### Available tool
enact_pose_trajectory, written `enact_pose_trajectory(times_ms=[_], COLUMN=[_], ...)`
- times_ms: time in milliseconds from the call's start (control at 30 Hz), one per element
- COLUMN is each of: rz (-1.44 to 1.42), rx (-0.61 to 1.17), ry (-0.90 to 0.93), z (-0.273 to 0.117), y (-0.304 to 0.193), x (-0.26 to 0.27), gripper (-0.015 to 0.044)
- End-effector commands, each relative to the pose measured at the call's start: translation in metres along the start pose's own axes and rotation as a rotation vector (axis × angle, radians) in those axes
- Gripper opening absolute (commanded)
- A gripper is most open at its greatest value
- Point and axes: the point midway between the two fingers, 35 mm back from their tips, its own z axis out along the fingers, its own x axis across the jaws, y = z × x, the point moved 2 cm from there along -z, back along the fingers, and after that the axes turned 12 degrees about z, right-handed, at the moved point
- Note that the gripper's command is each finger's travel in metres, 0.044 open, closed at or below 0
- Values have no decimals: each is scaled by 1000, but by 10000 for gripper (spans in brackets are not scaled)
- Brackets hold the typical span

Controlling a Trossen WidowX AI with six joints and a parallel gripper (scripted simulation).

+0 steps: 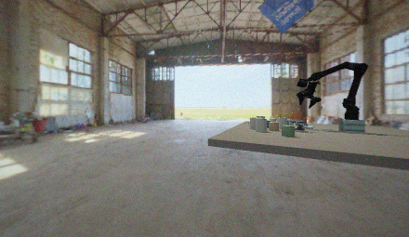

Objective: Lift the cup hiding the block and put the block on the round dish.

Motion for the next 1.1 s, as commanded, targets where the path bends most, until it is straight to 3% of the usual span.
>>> enact_pose_trajectory(times_ms=[0,600,1067], rz=[-116,-630,-647], rx=[35,41,37], ry=[52,317,327], z=[13,79,96], y=[-1,-25,-29], x=[-10,-59,-56], gripper=[440,440,440])
